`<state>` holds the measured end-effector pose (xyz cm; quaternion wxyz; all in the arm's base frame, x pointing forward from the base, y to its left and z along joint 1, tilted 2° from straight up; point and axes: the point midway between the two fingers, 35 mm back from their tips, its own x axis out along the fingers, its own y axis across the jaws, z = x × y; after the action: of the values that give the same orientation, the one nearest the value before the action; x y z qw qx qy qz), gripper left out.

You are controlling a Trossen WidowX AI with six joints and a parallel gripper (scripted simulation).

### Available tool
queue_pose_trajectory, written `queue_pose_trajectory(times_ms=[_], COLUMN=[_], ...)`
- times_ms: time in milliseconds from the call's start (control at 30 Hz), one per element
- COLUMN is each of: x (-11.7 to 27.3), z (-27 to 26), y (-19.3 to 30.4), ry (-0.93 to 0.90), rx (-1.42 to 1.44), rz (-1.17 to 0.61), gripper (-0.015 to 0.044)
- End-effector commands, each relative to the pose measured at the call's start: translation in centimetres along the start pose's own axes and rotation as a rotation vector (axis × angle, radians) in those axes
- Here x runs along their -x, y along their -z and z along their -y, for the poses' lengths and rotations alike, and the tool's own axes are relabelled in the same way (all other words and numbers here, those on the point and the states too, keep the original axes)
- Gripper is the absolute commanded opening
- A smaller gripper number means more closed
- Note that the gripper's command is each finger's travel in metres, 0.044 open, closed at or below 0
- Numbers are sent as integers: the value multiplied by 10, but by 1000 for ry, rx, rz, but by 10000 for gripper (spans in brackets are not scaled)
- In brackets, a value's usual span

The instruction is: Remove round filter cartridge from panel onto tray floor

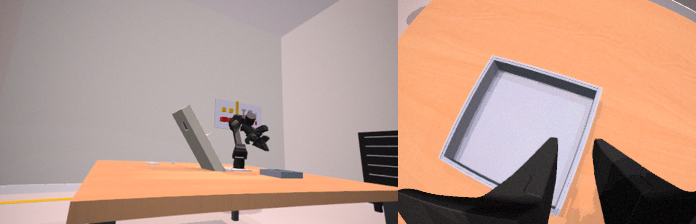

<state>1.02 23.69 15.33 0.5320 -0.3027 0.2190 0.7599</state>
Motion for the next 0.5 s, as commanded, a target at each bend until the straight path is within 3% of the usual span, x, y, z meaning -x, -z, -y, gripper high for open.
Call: queue_pose_trajectory(times_ms=[0, 467], x=[40, 136], z=[67, 147], y=[-4, 16], ry=[258, 638], rx=[-574, -1482], rz=[54, 375], gripper=[94, 94])
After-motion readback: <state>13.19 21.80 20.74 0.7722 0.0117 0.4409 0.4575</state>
